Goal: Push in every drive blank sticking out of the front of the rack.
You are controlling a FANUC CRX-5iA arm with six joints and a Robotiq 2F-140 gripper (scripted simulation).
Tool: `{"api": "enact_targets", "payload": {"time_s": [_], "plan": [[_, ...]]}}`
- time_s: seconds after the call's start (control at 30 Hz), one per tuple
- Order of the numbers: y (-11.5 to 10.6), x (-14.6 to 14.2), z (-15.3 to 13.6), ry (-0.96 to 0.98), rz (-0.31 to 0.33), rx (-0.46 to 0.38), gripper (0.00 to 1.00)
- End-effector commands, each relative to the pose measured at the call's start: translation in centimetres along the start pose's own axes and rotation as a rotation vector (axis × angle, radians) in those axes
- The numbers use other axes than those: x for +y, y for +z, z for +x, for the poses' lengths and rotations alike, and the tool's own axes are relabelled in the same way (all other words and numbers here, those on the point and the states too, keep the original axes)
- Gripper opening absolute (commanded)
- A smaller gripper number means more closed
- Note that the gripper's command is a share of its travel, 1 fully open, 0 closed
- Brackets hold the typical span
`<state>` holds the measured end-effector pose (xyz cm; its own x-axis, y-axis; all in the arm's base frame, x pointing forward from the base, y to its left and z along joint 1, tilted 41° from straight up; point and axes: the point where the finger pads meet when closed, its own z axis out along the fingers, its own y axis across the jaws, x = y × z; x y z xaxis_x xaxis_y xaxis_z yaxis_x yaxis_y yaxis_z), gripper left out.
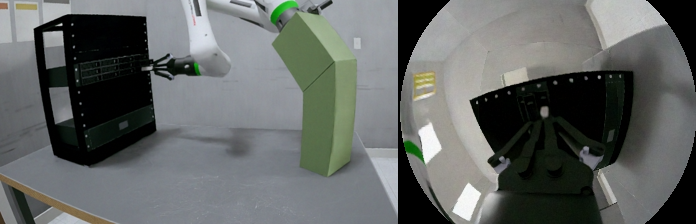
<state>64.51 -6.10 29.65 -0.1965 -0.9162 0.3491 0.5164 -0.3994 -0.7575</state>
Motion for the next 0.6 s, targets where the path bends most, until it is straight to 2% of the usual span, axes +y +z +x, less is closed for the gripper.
{"api": "enact_targets", "payload": {"time_s": [0.0,0.57], "plan": [[0.09,-0.06,0.0,0.0,0.001,0.0,0.1],[0.39,-0.06,0.0,0.0,0.001,0.0,0.1]]}}
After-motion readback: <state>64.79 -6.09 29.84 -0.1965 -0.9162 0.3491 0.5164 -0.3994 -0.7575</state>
